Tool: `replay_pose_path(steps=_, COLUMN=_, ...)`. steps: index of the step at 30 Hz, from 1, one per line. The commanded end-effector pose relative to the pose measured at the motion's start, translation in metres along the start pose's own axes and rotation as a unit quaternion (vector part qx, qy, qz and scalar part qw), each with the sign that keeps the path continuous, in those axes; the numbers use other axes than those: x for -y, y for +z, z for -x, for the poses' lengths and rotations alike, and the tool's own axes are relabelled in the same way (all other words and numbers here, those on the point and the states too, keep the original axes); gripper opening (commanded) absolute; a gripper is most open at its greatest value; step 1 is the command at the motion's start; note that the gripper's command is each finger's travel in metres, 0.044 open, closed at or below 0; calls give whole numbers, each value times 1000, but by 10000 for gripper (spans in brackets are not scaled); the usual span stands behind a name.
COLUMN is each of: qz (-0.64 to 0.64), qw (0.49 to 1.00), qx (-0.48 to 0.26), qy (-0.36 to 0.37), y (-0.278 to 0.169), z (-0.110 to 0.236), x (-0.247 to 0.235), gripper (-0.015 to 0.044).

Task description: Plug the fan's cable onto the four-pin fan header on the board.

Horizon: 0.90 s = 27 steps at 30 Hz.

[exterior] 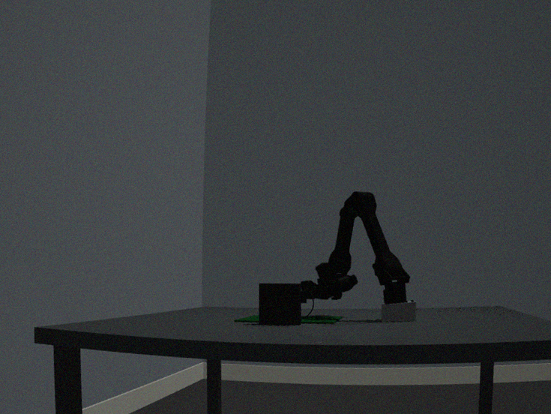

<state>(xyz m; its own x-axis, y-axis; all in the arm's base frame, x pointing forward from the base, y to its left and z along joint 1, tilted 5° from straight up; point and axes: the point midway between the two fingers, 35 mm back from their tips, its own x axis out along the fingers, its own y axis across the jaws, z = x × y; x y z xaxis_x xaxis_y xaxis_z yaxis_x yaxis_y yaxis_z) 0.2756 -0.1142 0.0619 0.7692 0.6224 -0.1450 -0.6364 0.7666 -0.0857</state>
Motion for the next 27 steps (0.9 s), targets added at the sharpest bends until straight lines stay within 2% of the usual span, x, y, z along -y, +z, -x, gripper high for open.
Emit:
replay_pose_path(steps=1, qz=1, qw=1000, qx=-3, qy=2, y=4, z=0, x=0, gripper=0)
replay_pose_path(steps=27, qz=2, qw=1000, qx=-2, qy=1, y=4, z=0, x=0, gripper=0)
